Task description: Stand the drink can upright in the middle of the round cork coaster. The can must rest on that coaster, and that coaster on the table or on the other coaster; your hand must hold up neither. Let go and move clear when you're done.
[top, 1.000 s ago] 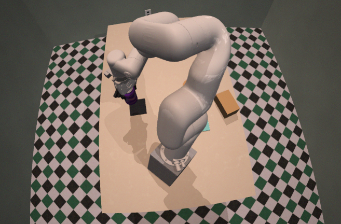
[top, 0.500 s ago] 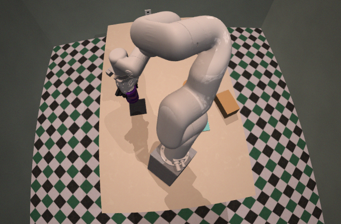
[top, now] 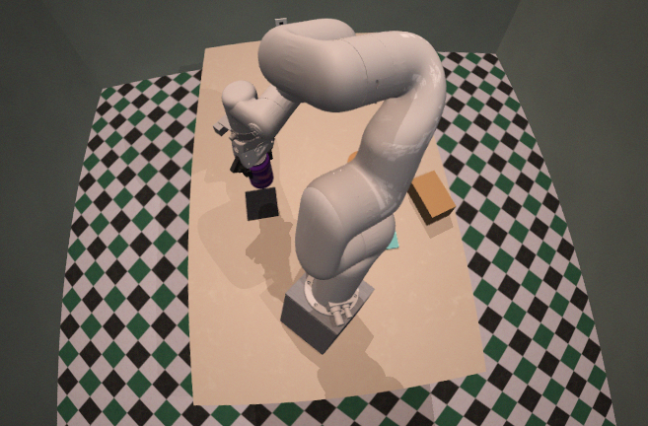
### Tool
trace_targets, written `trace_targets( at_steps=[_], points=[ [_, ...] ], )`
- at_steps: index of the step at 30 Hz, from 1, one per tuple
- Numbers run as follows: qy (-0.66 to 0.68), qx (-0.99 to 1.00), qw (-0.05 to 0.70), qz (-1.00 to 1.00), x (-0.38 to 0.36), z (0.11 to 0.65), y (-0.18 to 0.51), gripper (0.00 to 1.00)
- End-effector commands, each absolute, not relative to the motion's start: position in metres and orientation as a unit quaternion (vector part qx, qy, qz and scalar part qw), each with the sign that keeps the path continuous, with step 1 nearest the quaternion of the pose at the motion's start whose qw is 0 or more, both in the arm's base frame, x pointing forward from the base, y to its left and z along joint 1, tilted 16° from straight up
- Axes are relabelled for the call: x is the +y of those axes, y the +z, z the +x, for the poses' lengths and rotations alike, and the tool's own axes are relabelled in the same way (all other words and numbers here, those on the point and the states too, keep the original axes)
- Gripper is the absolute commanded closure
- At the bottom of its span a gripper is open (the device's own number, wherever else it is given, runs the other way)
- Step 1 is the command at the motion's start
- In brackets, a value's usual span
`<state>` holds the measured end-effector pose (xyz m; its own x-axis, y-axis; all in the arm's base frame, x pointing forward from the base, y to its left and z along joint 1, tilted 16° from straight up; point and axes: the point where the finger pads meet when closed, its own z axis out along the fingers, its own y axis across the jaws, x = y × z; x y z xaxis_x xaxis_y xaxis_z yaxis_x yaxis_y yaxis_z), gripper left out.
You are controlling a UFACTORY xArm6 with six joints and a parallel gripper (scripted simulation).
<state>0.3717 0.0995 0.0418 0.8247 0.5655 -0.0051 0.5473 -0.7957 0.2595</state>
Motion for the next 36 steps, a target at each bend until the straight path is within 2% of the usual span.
trace_targets(
  at_steps=[1,36],
  points=[
    [0.037,0.295,0.124,0.947,0.093,0.377,0.045,1.0],
    [0.037,0.294,0.117,0.948,-0.071,0.414,0.086,1.0]
  ],
)
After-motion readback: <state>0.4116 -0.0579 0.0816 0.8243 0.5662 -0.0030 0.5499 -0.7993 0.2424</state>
